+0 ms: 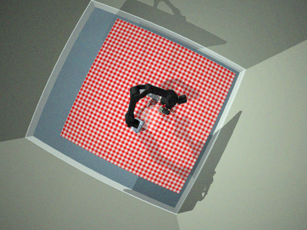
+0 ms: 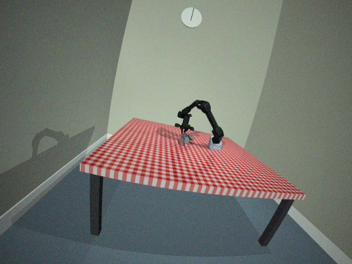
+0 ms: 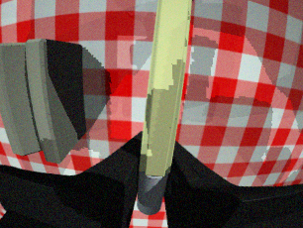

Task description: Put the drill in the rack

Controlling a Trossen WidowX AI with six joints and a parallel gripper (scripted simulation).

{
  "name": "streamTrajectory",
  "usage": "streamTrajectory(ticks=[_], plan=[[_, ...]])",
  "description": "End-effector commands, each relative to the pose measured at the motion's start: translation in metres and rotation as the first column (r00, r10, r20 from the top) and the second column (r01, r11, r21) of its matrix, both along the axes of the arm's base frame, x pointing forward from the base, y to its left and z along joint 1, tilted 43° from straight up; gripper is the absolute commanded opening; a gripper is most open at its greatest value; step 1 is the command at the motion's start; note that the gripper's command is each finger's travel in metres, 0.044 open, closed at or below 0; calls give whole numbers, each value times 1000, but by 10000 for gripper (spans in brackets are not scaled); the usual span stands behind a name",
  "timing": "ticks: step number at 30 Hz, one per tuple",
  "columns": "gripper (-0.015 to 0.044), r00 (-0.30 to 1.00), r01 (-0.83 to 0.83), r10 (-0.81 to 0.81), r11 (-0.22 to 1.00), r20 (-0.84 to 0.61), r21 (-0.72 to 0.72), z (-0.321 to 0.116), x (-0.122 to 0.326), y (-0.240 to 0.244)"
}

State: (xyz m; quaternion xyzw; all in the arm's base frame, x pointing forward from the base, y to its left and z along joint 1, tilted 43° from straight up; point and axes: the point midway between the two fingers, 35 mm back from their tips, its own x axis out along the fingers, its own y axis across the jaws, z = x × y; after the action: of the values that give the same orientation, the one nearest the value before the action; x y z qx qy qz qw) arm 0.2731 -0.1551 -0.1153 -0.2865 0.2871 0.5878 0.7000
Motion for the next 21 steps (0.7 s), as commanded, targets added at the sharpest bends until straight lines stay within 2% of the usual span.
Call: streamTrajectory(ticks=[1,21], plan=[[0,1000,-4,4,1000,0,-4,-5,0,-6],[0,1000,-4,4,1000,0,-4,-4,-4,-15]])
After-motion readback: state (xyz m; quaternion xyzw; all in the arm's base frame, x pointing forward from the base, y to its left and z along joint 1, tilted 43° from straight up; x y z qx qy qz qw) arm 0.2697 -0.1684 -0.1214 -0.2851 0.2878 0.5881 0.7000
